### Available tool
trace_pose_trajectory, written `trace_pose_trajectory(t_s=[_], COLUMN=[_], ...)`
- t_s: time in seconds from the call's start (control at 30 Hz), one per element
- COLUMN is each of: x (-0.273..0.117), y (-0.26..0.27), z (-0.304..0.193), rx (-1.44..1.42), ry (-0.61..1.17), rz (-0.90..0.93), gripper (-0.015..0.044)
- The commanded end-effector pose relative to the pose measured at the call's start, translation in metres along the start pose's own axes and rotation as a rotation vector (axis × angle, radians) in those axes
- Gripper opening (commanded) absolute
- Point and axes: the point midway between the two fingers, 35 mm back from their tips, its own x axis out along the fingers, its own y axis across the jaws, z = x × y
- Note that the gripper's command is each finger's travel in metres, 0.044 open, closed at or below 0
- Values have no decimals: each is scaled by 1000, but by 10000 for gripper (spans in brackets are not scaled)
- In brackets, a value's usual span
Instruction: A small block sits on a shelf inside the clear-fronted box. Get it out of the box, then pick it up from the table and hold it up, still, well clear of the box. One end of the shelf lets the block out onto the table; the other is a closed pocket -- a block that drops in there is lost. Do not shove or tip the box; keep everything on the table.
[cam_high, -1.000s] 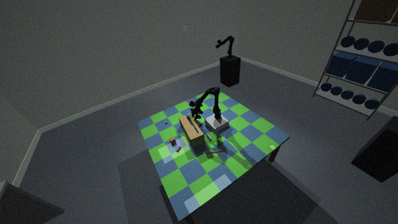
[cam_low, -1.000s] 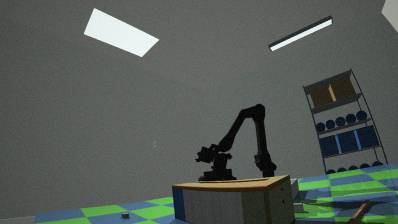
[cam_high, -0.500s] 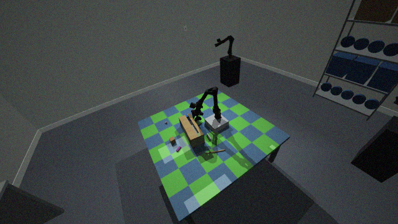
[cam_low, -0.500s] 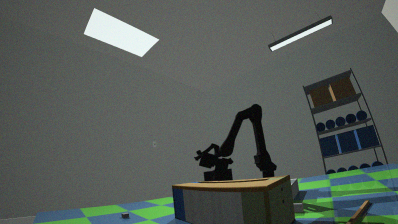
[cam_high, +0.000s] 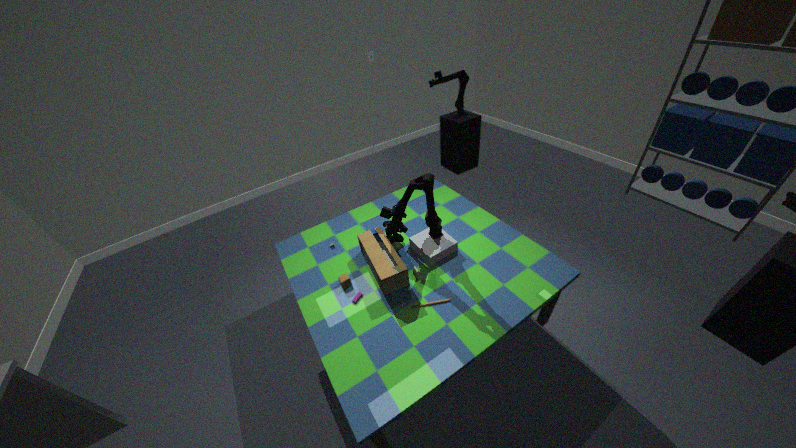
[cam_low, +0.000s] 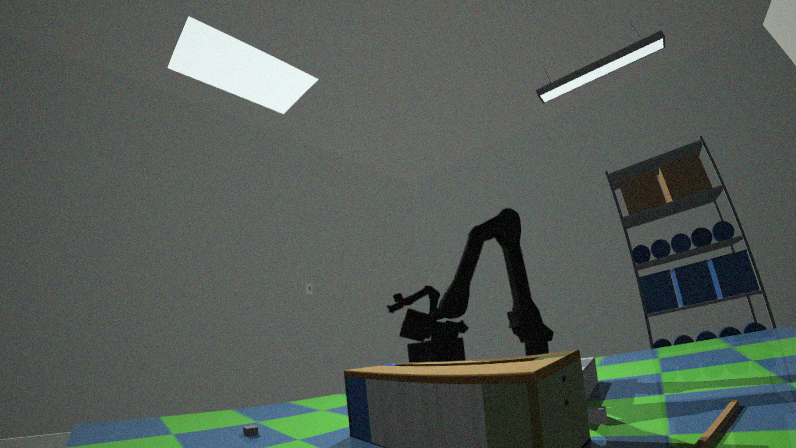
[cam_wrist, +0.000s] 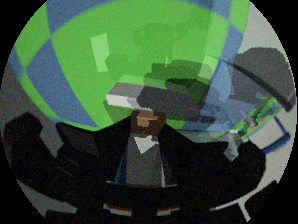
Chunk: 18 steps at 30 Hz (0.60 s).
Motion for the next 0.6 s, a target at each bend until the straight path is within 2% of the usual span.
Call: trace_pose_trajectory(t_s=[0.0, 0.1, 0.43, 0.57], x=[1, -5, -53, -58], y=[-1, 0, 1, 0], z=[2, -2, -25, -27], rx=[4, 3, 0, 3], ry=[-5, -5, 0, 0], rz=[-2, -2, 0, 2], gripper=[81, 3, 0, 0])
